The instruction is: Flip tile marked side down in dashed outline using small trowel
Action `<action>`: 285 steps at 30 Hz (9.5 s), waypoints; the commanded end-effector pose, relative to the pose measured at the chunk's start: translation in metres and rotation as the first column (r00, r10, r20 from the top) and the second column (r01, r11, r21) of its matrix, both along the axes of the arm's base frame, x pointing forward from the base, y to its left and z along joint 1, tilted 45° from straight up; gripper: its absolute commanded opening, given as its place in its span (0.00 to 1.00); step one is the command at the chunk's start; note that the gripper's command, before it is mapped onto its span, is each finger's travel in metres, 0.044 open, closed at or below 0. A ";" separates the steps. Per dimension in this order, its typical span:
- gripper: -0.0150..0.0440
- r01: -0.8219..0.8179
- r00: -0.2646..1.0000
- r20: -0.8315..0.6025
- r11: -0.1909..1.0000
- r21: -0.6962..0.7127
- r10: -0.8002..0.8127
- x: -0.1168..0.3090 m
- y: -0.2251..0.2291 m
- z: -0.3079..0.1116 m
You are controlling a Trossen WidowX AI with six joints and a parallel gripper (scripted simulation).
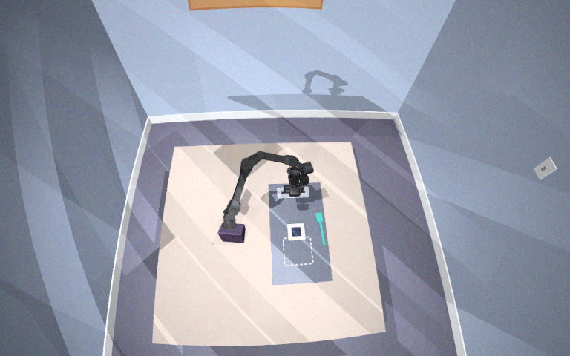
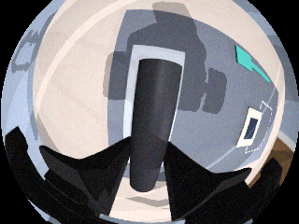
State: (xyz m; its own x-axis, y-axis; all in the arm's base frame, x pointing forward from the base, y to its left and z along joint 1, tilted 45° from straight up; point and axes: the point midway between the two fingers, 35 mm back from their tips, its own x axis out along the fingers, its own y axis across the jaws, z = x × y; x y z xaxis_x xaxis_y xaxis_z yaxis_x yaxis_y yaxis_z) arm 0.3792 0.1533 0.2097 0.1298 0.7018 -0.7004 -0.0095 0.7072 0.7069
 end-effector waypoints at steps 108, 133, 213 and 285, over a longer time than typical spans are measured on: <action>0.71 0.703 0.393 -0.707 0.687 -0.182 -0.589 0.001 -0.020 0.010; 0.47 0.704 0.391 -0.709 0.687 -0.181 -0.587 0.003 -0.005 -0.004; 0.71 0.774 -0.354 -0.779 0.305 -0.554 -0.518 -0.006 -0.035 0.026; 0.76 0.370 0.911 0.275 0.904 -0.214 -0.308 -0.029 -0.013 0.006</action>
State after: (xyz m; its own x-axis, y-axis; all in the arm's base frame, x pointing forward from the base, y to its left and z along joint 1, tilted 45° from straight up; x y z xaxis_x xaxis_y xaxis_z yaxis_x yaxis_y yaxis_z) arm 0.3509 0.1398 0.2153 0.4783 0.4047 -0.7794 0.2037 0.8121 0.5468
